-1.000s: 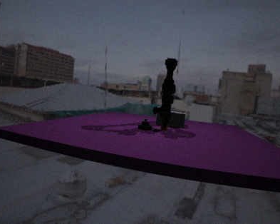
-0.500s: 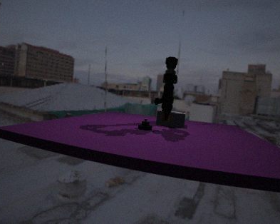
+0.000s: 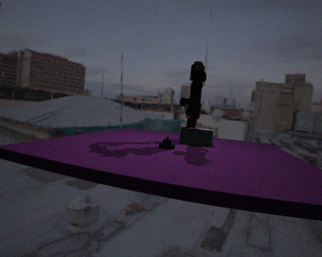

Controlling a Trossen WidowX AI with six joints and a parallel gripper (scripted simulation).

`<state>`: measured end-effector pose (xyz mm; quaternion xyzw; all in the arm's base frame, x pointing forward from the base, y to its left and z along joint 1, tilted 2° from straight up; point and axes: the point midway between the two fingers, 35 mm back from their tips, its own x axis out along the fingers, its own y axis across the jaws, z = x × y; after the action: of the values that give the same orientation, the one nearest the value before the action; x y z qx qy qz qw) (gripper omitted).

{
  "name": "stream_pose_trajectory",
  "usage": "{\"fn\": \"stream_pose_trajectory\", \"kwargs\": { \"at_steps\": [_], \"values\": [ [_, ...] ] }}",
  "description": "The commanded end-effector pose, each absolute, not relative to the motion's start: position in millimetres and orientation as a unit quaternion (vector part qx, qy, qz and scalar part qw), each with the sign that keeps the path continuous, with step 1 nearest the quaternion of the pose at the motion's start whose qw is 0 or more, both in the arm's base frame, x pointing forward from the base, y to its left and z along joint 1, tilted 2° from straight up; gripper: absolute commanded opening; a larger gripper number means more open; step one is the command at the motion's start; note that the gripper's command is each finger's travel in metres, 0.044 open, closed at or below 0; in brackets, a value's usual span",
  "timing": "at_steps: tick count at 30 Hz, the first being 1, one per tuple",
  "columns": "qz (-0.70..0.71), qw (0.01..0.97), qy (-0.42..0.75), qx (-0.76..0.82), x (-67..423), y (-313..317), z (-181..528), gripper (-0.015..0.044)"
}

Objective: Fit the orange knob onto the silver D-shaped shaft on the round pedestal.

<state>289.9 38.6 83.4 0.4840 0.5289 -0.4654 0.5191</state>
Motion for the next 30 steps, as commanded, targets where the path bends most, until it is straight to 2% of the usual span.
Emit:
{"fn": "stream_pose_trajectory", "kwargs": {
  "at_steps": [1,30],
  "values": [
    [-0.460,0.525,0.521,0.492,289.1,39.4,89.1,0.0000],
    [-0.323,0.622,0.390,0.597,267.1,68.6,133.9,0.0000]
  ]
}}
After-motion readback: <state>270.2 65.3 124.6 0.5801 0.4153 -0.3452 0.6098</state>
